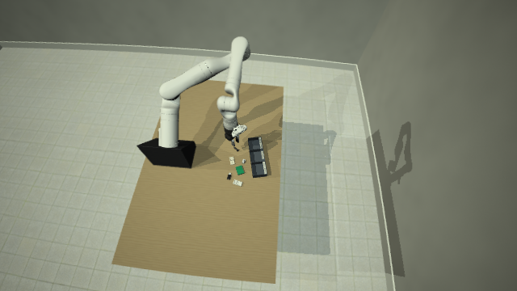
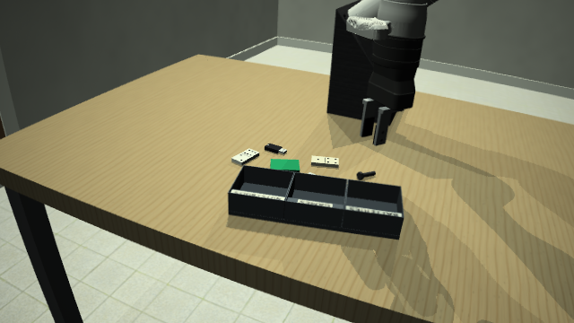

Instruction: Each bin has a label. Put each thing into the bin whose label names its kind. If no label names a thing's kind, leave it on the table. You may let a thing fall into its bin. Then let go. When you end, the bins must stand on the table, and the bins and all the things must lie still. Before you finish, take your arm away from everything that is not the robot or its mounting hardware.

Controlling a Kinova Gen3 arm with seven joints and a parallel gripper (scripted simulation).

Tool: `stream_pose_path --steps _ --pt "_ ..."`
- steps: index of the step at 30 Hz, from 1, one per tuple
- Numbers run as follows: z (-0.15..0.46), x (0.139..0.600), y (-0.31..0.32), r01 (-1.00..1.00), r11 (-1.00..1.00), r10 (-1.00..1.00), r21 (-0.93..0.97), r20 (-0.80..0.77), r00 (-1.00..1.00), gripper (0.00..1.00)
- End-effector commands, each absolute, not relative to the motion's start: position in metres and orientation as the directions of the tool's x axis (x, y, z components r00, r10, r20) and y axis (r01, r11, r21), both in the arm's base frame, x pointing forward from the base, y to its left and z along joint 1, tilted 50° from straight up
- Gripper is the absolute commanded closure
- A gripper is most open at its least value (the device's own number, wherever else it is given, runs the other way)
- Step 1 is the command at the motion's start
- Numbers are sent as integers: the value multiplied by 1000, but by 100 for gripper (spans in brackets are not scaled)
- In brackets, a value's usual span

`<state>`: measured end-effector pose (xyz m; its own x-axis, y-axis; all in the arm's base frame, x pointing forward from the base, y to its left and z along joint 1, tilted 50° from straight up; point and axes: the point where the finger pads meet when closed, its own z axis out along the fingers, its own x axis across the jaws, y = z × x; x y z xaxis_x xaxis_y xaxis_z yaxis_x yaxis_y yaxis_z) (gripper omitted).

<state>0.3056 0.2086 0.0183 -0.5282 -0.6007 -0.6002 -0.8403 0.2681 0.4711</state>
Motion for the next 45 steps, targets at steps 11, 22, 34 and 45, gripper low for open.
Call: stream_pose_path --steps 11,22,34,45 --pt "8 304 220 -841 269 -600 470 -601 -528 38" --pt "-15 296 246 -841 269 -600 470 -601 -528 38" --pt "-22 296 253 -841 269 -600 470 -601 -528 38" --pt "-23 298 257 -841 269 -600 470 -601 -528 38"
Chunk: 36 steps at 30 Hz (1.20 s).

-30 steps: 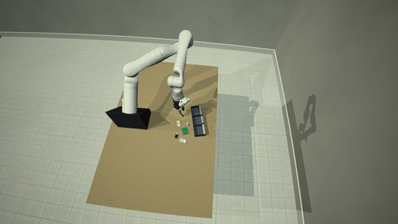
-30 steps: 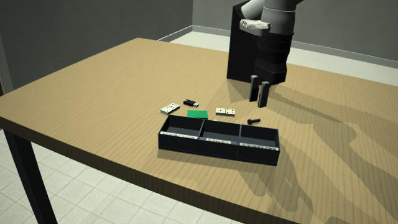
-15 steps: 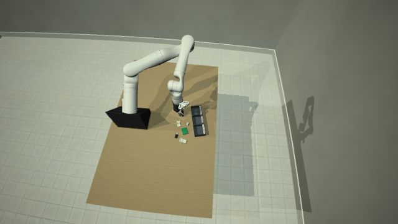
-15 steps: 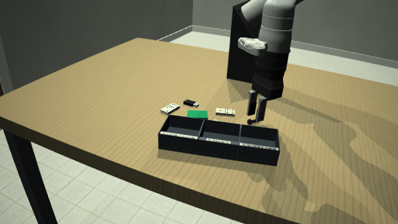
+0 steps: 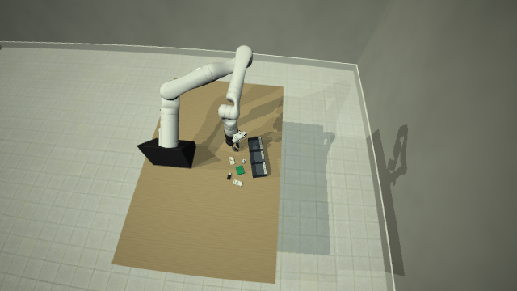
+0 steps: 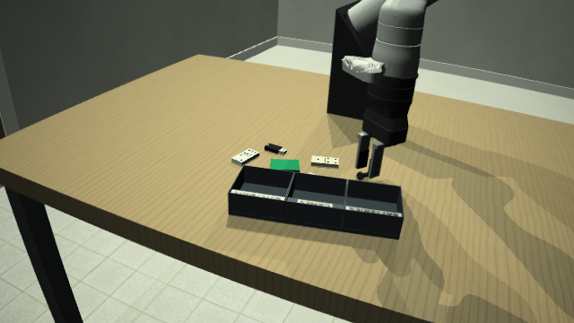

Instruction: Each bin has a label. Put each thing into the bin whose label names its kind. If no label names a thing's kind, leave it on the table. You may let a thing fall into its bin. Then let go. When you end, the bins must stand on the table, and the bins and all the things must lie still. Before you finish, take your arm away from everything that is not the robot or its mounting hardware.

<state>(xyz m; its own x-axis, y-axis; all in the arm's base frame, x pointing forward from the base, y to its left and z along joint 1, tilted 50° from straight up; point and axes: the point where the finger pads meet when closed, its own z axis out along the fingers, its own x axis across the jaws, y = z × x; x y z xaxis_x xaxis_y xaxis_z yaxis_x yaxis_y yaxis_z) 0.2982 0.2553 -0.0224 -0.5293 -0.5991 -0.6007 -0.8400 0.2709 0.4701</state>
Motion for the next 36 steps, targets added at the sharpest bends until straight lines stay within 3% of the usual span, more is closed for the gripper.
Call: stream_pose_path --steps 1,21,22,36 --pt "-24 298 258 -841 269 -600 470 -601 -528 38" --pt "-29 297 263 -841 269 -600 470 -601 -528 38" --pt "-29 297 263 -841 269 -600 470 -601 -528 68" --pt "-29 297 263 -840 269 -600 470 -601 -528 68"
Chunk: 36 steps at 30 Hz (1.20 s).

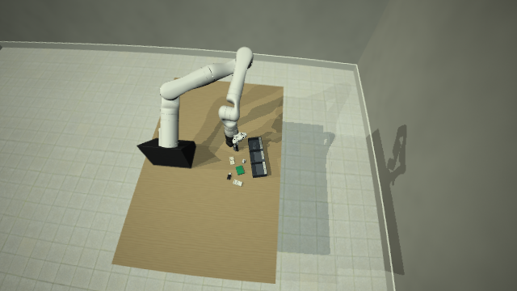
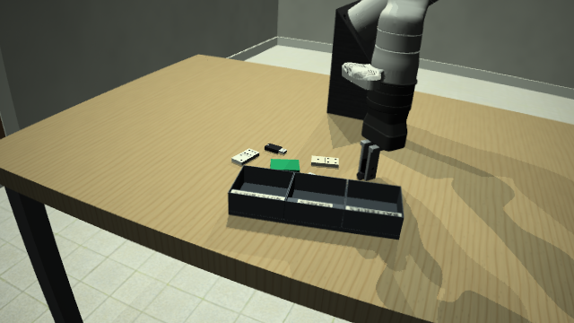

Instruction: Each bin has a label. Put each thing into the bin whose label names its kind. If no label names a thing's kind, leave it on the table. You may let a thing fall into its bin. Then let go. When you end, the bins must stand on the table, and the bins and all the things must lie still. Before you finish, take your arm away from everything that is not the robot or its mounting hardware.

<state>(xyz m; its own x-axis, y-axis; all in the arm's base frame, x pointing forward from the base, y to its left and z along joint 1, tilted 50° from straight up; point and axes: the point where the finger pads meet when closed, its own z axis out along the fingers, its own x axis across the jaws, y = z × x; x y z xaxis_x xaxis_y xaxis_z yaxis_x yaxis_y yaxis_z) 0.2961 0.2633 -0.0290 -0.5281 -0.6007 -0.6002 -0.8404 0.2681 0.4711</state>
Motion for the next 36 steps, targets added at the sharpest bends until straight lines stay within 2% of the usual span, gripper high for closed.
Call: stream_pose_path --steps 1,18,36 --pt "-29 297 263 -840 269 -600 470 -601 -528 68" --pt "-27 297 260 -841 269 -600 470 -601 -528 68" --pt "8 304 220 -841 269 -600 470 -601 -528 68"
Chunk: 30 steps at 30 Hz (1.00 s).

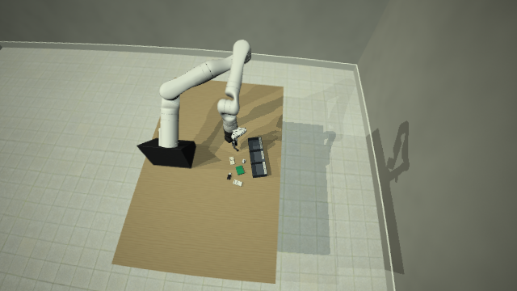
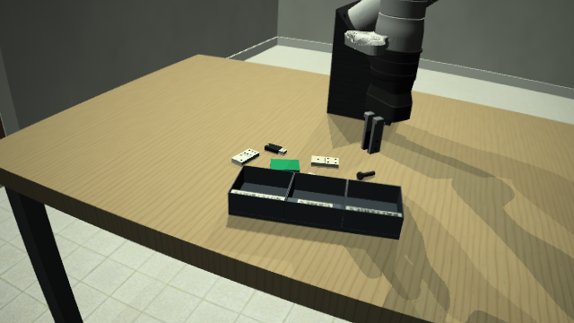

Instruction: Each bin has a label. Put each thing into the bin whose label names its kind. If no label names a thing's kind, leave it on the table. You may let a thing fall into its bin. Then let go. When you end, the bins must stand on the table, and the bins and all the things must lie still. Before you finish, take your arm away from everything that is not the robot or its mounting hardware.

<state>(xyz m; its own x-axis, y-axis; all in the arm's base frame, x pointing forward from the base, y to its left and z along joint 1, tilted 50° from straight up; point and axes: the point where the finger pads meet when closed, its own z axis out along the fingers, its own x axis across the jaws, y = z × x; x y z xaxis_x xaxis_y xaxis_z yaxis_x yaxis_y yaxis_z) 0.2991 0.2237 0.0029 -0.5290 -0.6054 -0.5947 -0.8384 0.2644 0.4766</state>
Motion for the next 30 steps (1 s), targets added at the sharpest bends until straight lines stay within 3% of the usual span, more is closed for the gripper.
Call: stream_pose_path --steps 1,17,18,30 --pt "10 304 218 -841 269 -600 470 -601 -528 68" --pt "10 304 218 -841 269 -600 470 -601 -528 68" --pt "10 304 218 -841 269 -600 470 -601 -528 38" --pt "10 304 218 -841 269 -600 470 -601 -528 38"
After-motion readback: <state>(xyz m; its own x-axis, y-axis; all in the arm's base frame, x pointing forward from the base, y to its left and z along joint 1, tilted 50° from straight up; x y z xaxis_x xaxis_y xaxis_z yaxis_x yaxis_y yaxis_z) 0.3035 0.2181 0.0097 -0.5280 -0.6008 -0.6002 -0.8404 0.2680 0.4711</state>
